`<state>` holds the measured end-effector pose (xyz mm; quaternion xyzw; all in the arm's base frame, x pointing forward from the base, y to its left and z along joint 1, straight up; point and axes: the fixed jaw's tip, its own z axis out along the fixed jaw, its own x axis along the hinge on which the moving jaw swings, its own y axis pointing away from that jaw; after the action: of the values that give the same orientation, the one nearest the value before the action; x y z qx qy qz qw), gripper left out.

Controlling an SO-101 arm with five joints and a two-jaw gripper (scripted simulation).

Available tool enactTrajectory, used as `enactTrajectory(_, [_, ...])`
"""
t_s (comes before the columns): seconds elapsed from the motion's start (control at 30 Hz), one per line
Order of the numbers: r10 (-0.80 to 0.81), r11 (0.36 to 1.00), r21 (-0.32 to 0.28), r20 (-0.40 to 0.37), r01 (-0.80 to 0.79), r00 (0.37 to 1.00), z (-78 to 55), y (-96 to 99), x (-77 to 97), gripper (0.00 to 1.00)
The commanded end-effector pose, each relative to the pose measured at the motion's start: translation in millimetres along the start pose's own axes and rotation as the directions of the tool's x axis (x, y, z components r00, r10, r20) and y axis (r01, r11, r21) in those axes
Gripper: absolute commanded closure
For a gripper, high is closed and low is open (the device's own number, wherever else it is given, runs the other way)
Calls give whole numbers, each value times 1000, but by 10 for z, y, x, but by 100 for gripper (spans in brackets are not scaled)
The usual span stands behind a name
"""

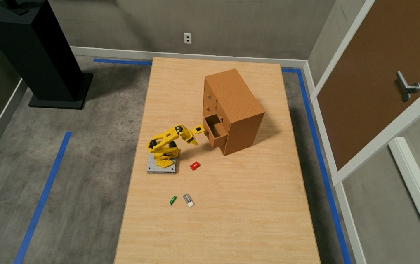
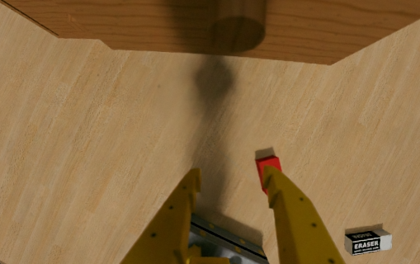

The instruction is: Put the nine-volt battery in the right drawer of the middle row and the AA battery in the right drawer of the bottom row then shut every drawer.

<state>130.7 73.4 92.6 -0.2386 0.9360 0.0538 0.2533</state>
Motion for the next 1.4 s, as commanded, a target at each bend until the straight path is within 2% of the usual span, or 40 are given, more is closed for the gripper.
enactTrajectory(0.0, [-12,1000,-4,-1,12,1000,-14,10,-7,79])
enactTrajectory(0.07, [-12,1000,-4,-1,12,1000,-14,10,-7,79])
enactTrajectory(0.1, [-10,1000,-2,36,10,999,-86,7,-70,78])
enactTrajectory(0.33, [1,1000,10,288,-4,957,-653,-15,-382,76])
enactTrajectory(0.57, [7,1000,17,522,-19,853,-1268,-26,-461,74])
enactTrajectory(0.63, [7,1000,17,522,-19,853,-1268,-26,-461,74])
enactTrajectory(0.67, [7,1000,18,553,-21,833,-1354,-26,-454,74])
enactTrajectory(0.7, [7,1000,18,557,-21,830,-1365,-26,-453,74])
enactTrajectory(1.2, [7,1000,18,557,-21,830,-1365,-26,-453,70])
enactTrajectory(1.37, [79,982,100,558,-162,826,-1368,-223,-441,70])
